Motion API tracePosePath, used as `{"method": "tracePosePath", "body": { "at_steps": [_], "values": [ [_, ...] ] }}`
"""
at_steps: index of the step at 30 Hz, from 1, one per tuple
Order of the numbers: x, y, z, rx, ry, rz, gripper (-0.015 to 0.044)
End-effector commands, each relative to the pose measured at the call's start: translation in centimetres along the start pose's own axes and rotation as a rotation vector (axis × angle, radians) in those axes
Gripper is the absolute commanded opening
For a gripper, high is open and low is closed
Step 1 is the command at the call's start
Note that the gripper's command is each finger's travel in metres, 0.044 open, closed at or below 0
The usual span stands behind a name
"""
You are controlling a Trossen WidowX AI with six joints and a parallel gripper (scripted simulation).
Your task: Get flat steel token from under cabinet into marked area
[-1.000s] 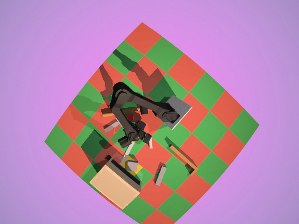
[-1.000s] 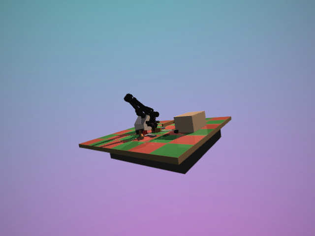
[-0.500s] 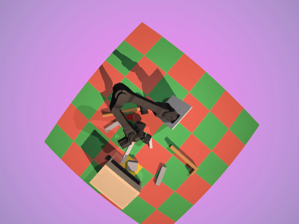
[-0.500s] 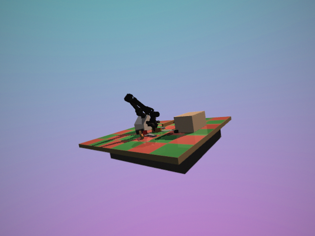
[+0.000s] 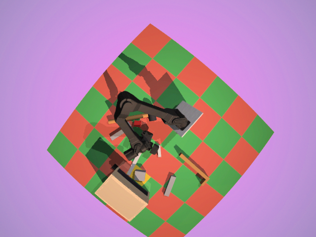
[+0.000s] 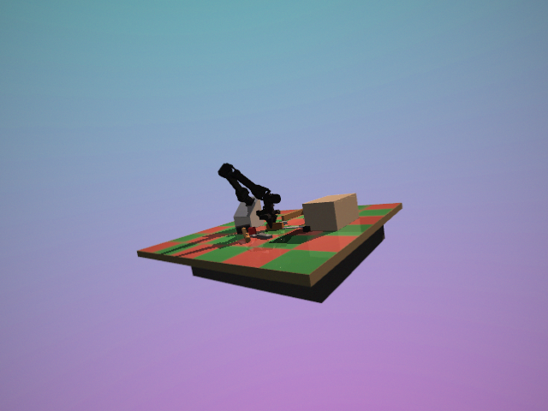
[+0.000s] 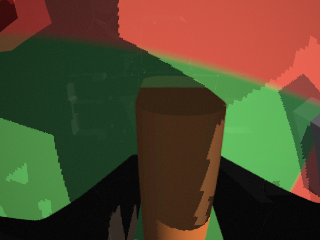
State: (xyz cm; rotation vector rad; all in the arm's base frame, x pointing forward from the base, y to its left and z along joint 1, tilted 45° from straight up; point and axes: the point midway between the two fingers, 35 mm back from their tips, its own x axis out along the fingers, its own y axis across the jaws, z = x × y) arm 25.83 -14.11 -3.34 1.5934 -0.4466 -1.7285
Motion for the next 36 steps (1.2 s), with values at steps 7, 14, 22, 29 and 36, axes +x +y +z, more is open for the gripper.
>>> {"method": "tracePosePath", "body": {
  "at_steps": [7, 14, 22, 29, 36],
  "values": [
    [0.0, 0.1, -1.6, 0.006, 0.007, 0.002, 0.0],
    [0.0, 0.0, -2.5, 0.006, 0.007, 0.001, 0.0],
    [0.0, -0.1, -3.4, 0.006, 0.008, 0.001, 0.0],
    [-0.1, -0.1, -4.2, 0.006, 0.008, 0.001, 0.0],
    [-0.1, -0.1, -5.0, 0.007, 0.009, 0.001, 0.0]
  ]
}}
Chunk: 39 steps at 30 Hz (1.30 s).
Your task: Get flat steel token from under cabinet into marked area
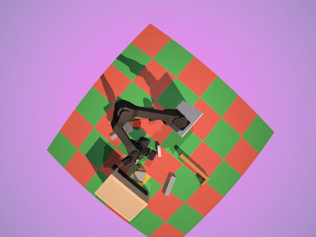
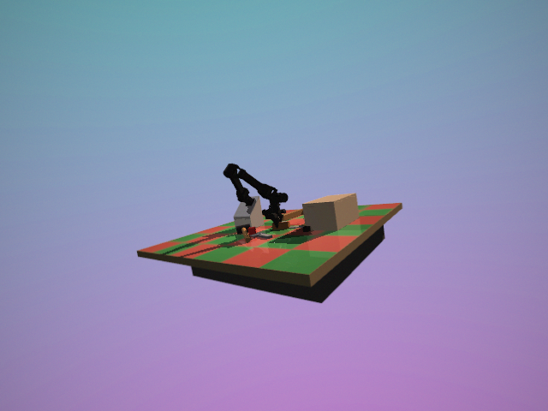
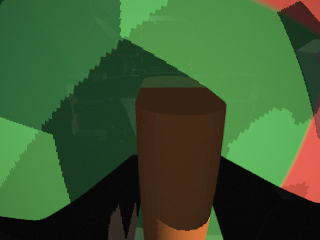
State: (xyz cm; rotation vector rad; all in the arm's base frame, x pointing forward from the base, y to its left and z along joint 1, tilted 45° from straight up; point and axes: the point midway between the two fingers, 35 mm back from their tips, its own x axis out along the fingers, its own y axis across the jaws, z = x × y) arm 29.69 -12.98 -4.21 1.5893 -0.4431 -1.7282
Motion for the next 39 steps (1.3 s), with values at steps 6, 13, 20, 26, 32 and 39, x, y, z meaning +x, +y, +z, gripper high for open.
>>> {"method": "tracePosePath", "body": {
  "at_steps": [6, 13, 20, 26, 32, 39],
  "values": [
    [0.0, 0.1, -1.5, 0.012, 0.01, 0.0, 0.0],
    [0.0, 0.1, -2.3, 0.012, 0.01, 0.0, 0.0],
    [-0.1, 0.0, -3.0, 0.012, 0.01, 0.0, 0.0],
    [-0.1, 0.0, -3.7, 0.013, 0.011, 0.0, 0.0],
    [-0.1, 0.0, -4.3, 0.013, 0.011, 0.0, 0.0],
    [-0.1, 0.0, -5.0, 0.013, 0.011, 0.0, 0.0]
  ]
}}
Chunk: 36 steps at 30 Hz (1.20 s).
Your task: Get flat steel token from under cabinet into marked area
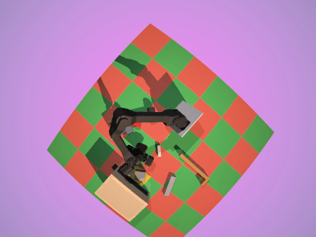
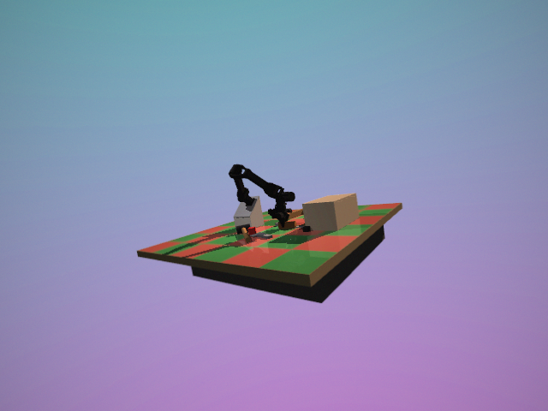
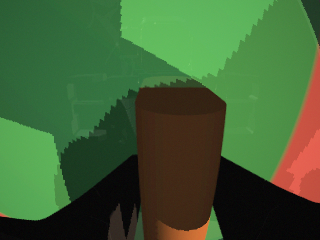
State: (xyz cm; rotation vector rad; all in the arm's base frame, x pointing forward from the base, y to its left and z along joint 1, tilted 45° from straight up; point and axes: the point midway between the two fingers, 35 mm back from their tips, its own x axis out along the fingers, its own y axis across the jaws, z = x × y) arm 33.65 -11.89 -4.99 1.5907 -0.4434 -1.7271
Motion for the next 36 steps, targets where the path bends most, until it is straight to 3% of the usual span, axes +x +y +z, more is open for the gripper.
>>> {"method": "tracePosePath", "body": {
  "at_steps": [1, 36],
  "values": [
    [0.0, 0.1, -0.9, 0.013, 0.01, 0.0, 0.0],
    [-0.1, 0.1, -4.4, 0.014, 0.012, 0.0, 0.0]
  ]
}}
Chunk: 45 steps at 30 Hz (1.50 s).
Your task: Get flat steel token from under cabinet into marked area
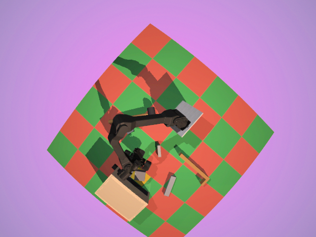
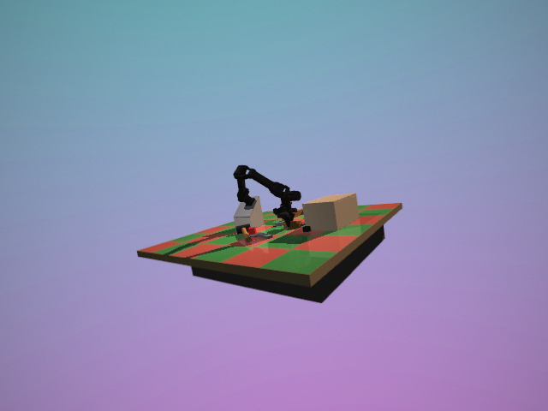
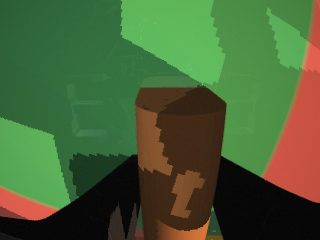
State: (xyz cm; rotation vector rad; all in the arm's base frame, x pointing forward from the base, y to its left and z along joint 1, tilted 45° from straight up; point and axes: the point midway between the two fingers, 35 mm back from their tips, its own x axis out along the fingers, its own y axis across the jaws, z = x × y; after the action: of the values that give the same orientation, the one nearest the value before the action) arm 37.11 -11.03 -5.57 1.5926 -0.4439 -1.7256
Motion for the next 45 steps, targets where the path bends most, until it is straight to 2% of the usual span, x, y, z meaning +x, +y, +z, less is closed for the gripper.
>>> {"method": "tracePosePath", "body": {
  "at_steps": [1, 45],
  "values": [
    [0.0, 0.2, -0.9, 0.013, 0.01, 0.0, 0.0],
    [-0.1, 0.3, -4.8, 0.015, 0.012, 0.0, 0.0]
  ]
}}
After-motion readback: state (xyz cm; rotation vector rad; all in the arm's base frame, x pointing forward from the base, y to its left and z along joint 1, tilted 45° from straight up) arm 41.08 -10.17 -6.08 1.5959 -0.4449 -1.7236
